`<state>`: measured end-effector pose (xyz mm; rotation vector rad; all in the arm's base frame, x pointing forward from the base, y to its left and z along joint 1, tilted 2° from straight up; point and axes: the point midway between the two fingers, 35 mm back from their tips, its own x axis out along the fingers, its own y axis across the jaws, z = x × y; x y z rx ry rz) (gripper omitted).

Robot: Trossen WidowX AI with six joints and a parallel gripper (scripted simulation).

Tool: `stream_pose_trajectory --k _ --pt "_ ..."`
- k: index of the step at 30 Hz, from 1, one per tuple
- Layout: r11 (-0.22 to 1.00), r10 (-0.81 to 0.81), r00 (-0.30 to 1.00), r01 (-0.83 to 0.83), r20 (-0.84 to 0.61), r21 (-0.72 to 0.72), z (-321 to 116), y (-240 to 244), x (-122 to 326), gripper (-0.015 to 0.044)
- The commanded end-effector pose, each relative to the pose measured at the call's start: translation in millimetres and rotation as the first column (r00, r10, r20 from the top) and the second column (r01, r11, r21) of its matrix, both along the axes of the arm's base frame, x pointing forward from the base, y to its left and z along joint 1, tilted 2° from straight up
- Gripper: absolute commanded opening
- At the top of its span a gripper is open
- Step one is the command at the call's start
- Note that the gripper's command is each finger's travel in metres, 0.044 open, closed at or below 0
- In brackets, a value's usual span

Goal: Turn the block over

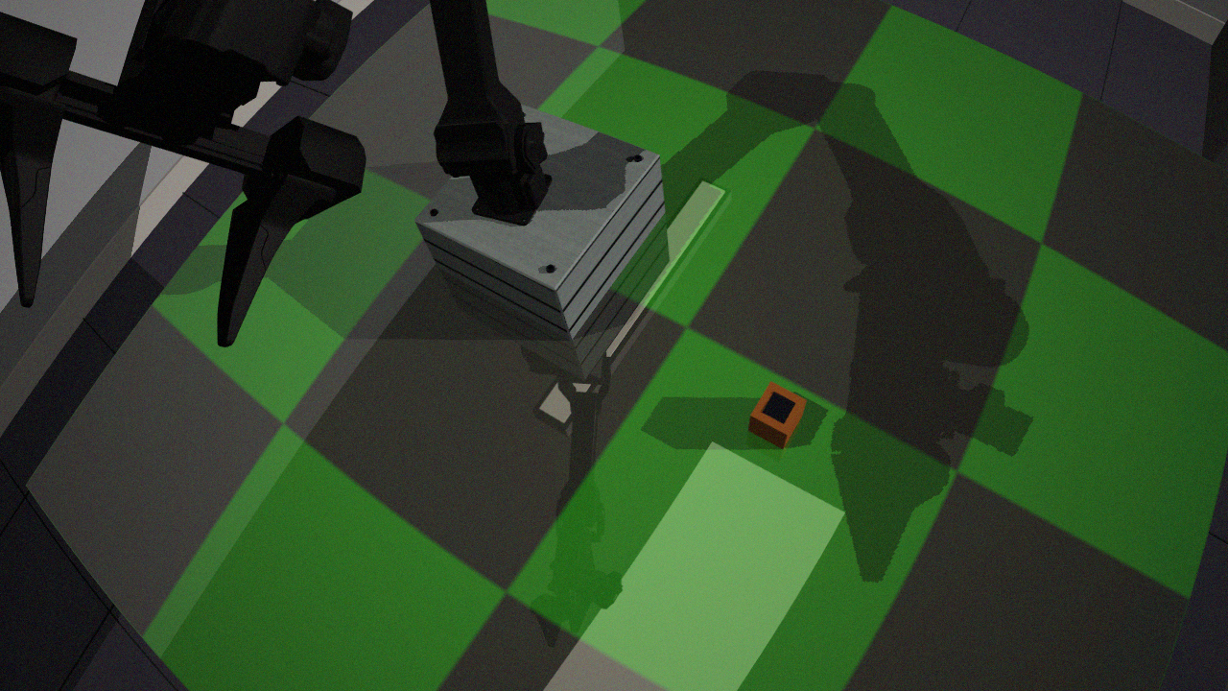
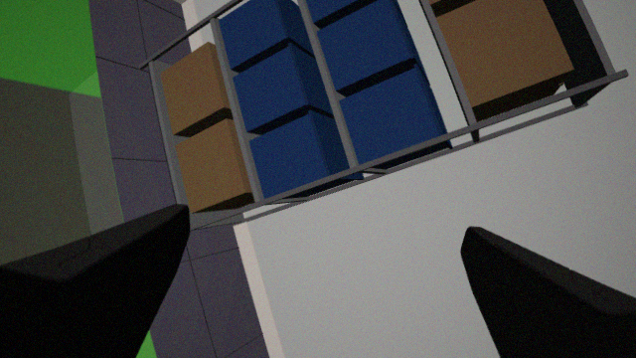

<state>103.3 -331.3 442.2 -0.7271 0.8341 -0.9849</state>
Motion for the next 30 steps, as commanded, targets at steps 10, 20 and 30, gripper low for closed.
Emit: stream_pose_trajectory --k 10,20,30 --pt "0.89 0.14 0.987 -0.162 0.082 0.425 -127.8 4.2 111.7 0.044" --pt "0.618 0.186 0.983 -0.129 0.015 0.775 -262.0 77.5 200.7 0.044" --pt "0.378 0.231 0.944 0.135 -0.234 0.916 -379.5 193.6 229.2 0.044"
